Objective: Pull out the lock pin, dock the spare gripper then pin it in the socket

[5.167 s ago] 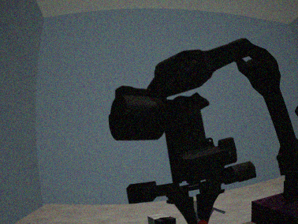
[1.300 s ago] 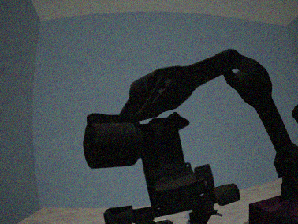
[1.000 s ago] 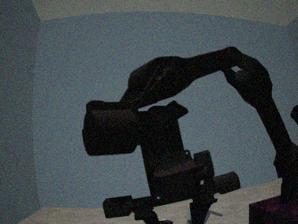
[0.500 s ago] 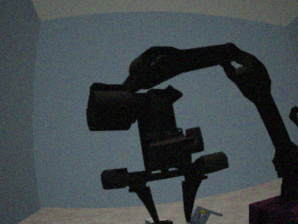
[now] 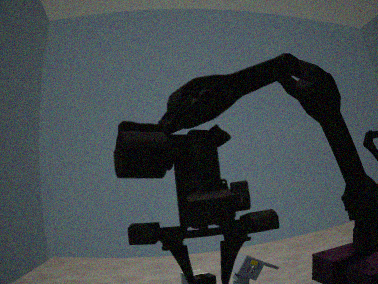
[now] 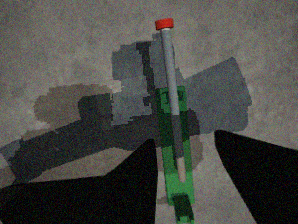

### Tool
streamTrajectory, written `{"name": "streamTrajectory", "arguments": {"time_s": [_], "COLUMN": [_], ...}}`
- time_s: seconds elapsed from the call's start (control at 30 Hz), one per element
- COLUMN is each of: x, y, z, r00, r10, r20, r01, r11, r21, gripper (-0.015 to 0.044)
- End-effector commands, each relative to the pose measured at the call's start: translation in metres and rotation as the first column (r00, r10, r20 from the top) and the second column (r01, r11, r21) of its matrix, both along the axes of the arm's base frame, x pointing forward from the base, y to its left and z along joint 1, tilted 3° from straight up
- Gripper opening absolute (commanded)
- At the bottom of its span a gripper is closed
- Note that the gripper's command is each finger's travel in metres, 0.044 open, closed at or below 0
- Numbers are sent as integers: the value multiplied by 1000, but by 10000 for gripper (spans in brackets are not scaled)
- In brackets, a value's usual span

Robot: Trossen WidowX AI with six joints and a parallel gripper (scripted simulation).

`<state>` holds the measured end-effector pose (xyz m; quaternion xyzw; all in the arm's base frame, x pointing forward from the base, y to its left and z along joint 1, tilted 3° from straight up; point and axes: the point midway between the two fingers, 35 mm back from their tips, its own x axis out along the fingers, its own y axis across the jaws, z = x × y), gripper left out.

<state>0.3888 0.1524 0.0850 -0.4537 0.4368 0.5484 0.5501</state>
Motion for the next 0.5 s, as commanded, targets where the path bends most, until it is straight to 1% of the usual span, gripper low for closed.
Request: {"name": "streamTrajectory", "arguments": {"time_s": [0.0,0.47], "x": [-1,1], "y": [0,2], "z": [-18,-38], "r00": [1000,1000], "r10": [3,3], "r20": [2,2], "r01": [-3,-3], "r11": [1000,1000], "r21": [-2,-2], "gripper": [180,180]}}
